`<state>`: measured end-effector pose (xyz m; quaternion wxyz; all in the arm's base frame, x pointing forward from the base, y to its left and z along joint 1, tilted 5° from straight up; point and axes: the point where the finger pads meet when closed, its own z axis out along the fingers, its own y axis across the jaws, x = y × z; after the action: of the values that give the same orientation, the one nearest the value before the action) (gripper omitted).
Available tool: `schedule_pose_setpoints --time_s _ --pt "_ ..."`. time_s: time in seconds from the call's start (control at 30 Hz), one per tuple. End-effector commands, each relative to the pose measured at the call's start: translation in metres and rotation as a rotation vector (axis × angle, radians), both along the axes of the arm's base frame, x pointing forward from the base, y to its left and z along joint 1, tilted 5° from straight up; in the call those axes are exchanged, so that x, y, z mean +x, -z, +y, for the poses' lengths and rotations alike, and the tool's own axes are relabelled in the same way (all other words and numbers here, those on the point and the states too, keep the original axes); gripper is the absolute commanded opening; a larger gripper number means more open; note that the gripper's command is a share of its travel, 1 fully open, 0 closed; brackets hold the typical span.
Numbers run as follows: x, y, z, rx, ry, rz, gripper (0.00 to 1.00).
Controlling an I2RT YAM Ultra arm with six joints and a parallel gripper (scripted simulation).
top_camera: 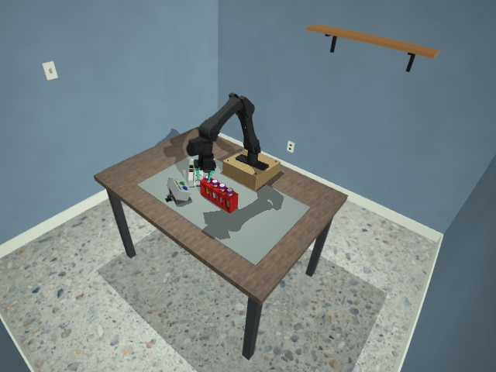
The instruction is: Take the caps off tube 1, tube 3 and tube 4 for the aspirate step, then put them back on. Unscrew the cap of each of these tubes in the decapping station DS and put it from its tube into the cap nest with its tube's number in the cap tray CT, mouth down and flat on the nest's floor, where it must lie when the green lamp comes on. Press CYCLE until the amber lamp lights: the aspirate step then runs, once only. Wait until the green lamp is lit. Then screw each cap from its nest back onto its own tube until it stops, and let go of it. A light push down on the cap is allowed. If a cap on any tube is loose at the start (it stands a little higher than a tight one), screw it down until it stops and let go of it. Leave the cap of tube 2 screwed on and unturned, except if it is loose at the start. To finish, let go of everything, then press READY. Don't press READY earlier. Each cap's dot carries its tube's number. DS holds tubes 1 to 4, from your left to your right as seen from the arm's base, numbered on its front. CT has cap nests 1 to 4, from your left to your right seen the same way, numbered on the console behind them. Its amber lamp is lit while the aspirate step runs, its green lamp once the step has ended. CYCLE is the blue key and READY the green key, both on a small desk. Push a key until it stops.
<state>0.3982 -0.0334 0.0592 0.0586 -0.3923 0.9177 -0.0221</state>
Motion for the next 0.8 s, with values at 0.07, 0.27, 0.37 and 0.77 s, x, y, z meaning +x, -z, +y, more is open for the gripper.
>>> schedule_pose_setpoints --time_s 0.07,0.27,0.37,0.77 --pt "-0.011 -0.007 -0.013 -0.001 0.107 0.013 0.49" --pt "-0.030 -0.006 -0.029 -0.003 0.201 0.047 0.49" --pt "-0.042 -0.005 -0.039 -0.004 0.267 0.071 0.49" --pt "-0.083 -0.003 -0.067 -0.007 0.426 0.129 0.49"
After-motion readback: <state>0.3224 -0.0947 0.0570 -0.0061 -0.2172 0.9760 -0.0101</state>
